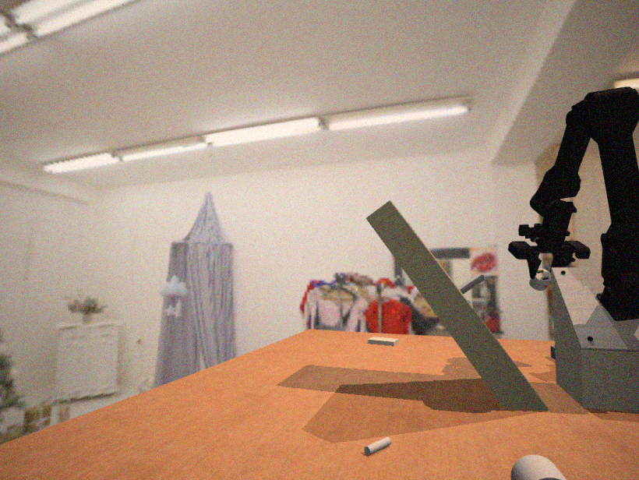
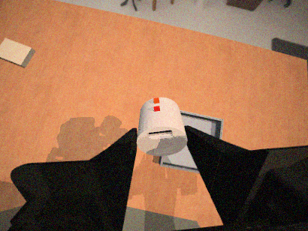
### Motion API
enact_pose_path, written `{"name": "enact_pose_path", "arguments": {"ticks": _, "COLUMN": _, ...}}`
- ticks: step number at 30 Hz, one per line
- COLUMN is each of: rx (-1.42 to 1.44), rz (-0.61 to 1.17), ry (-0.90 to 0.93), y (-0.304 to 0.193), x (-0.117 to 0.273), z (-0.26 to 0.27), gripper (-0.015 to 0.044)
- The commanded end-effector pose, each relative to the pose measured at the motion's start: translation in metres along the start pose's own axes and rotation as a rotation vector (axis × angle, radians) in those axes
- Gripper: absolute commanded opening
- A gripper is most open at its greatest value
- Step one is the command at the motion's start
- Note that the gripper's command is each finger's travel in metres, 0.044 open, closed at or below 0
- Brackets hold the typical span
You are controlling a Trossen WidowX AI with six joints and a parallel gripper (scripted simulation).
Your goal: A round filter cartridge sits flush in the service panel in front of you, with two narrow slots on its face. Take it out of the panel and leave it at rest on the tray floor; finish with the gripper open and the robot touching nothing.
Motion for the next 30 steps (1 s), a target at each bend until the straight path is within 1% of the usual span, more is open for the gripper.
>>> {"name": "enact_pose_path", "arguments": {"ticks": 1, "rx": -0.101, "rz": 0.011, "ry": -0.060, "y": -0.020, "x": -0.021, "z": -0.025, "gripper": 0.0000}}
{"name": "enact_pose_path", "arguments": {"ticks": 8, "rx": -0.255, "rz": 0.034, "ry": -0.149, "y": -0.058, "x": -0.051, "z": -0.057, "gripper": 0.0000}}
{"name": "enact_pose_path", "arguments": {"ticks": 14, "rx": -0.372, "rz": 0.058, "ry": -0.214, "y": -0.090, "x": -0.070, "z": -0.072, "gripper": 0.0000}}
{"name": "enact_pose_path", "arguments": {"ticks": 21, "rx": -0.375, "rz": 0.059, "ry": -0.216, "y": -0.092, "x": -0.073, "z": -0.073, "gripper": 0.0000}}
{"name": "enact_pose_path", "arguments": {"ticks": 30, "rx": -0.375, "rz": 0.059, "ry": -0.216, "y": -0.108, "x": -0.103, "z": -0.071, "gripper": 0.0000}}
Point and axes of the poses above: the point midway between the two fingers, 35 mm back from their tips, its own x axis back along the fingers, its own z axis across the jaws, y = z × x, the point moved 6 cm from there along x, back along the fingers, and after that the axes turned 10 degrees about x, right-handed, at the moved point
